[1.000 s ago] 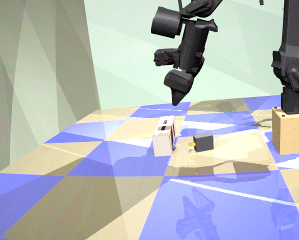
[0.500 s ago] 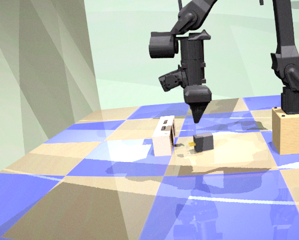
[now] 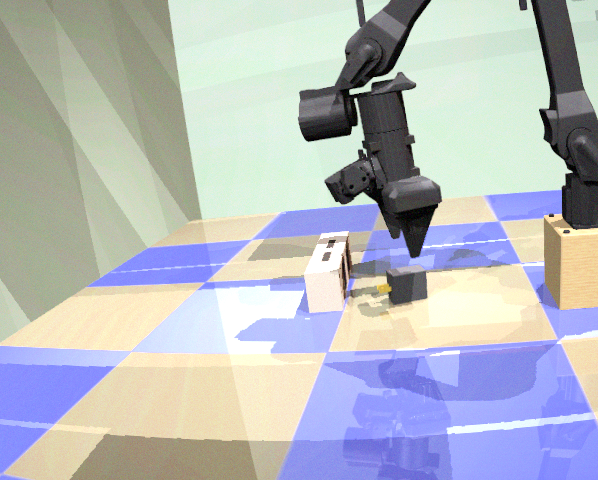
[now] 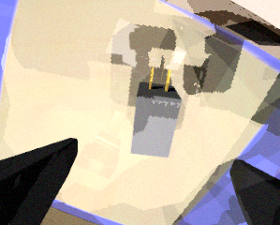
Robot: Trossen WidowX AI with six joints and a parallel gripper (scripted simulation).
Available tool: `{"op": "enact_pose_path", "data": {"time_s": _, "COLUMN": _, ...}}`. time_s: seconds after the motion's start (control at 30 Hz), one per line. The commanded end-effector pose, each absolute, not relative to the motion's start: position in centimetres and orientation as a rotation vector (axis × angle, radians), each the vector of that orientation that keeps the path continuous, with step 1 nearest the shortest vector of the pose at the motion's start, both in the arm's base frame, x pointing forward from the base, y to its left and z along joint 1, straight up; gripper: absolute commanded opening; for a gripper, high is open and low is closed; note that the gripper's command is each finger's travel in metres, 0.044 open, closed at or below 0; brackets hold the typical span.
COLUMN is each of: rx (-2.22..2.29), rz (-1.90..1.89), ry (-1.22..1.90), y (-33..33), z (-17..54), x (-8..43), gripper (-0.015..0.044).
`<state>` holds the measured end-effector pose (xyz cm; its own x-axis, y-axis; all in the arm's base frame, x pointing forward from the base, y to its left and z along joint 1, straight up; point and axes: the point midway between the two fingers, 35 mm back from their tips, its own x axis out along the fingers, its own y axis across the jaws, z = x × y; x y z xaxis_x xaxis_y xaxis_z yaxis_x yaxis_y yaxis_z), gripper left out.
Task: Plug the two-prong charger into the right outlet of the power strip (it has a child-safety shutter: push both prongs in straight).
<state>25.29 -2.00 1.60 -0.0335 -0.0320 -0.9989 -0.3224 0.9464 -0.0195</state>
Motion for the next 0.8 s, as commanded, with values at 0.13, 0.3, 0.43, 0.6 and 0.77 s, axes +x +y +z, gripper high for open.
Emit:
{"op": "enact_pose_path", "data": {"time_s": 0.13, "rx": -0.277, "rz": 0.251, "ry": 1.604, "y": -2.0, "z": 0.1, "x": 25.2, "gripper": 0.0440}}
{"op": "enact_pose_path", "data": {"time_s": 0.3, "rx": -0.277, "rz": 0.251, "ry": 1.604, "y": -2.0, "z": -0.2, "x": 25.3, "gripper": 0.0440}}
{"op": "enact_pose_path", "data": {"time_s": 0.43, "rx": -0.277, "rz": 0.251, "ry": 1.604, "y": -2.0, "z": -0.9, "x": 25.3, "gripper": 0.0440}}
{"op": "enact_pose_path", "data": {"time_s": 0.6, "rx": -0.277, "rz": 0.251, "ry": 1.604, "y": -2.0, "z": -1.7, "x": 25.4, "gripper": 0.0440}}
{"op": "enact_pose_path", "data": {"time_s": 0.77, "rx": -0.277, "rz": 0.251, "ry": 1.604, "y": -2.0, "z": -2.5, "x": 25.4, "gripper": 0.0440}}
